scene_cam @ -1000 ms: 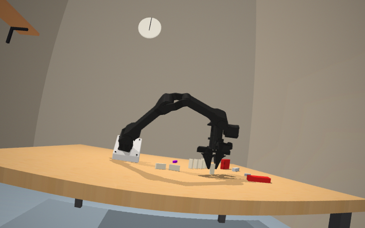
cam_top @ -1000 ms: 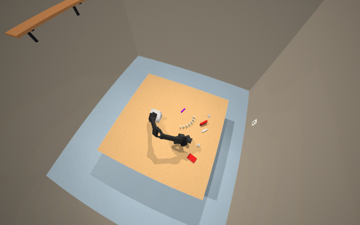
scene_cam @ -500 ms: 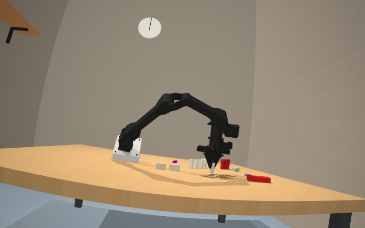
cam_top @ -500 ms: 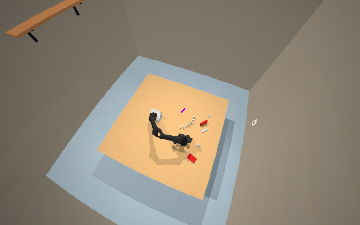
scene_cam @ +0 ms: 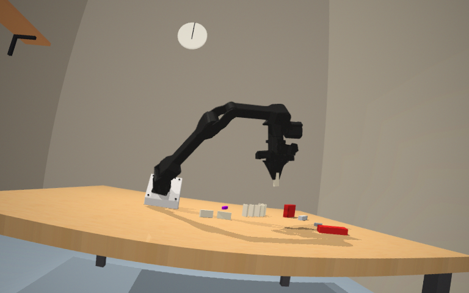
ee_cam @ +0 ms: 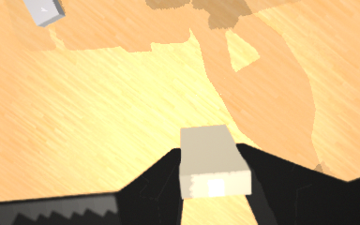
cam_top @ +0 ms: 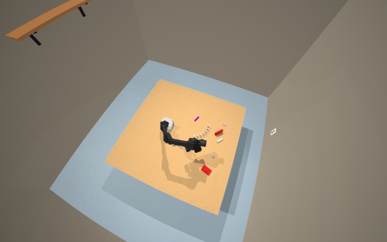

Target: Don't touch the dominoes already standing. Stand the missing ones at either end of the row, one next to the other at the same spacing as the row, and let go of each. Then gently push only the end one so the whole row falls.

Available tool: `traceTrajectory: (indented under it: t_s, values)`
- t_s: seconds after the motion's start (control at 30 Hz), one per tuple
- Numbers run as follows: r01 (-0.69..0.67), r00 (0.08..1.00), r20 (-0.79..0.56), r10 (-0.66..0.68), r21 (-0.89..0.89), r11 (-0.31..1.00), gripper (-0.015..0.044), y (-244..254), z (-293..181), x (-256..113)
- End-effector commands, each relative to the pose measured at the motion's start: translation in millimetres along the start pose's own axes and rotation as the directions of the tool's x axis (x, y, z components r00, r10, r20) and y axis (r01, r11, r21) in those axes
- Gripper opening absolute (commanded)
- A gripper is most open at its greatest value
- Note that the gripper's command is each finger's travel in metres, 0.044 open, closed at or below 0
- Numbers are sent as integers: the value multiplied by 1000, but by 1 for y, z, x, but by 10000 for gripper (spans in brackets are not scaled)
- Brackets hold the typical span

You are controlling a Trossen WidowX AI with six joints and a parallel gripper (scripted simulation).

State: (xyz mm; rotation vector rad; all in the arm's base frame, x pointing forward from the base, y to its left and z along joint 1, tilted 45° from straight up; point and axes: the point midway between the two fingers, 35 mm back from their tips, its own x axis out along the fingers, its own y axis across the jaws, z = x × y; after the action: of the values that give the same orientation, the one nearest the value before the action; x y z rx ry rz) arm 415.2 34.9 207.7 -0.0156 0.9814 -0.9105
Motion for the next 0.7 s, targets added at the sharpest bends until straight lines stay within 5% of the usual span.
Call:
traceTrajectory:
  t_s: [0.0, 0.13, 0.3, 0.67]
  values:
    - [-4, 999, -37, -11, -376, 926, 107, 17, -46, -6]
    - [-32, 997, -70, -43, -813, 581, 107, 26, -109, -10]
    - [-67, 993, -81, -85, -985, 157, 107, 22, -159, -11]
    - [-69, 993, -81, -88, -989, 128, 107, 21, -162, -11]
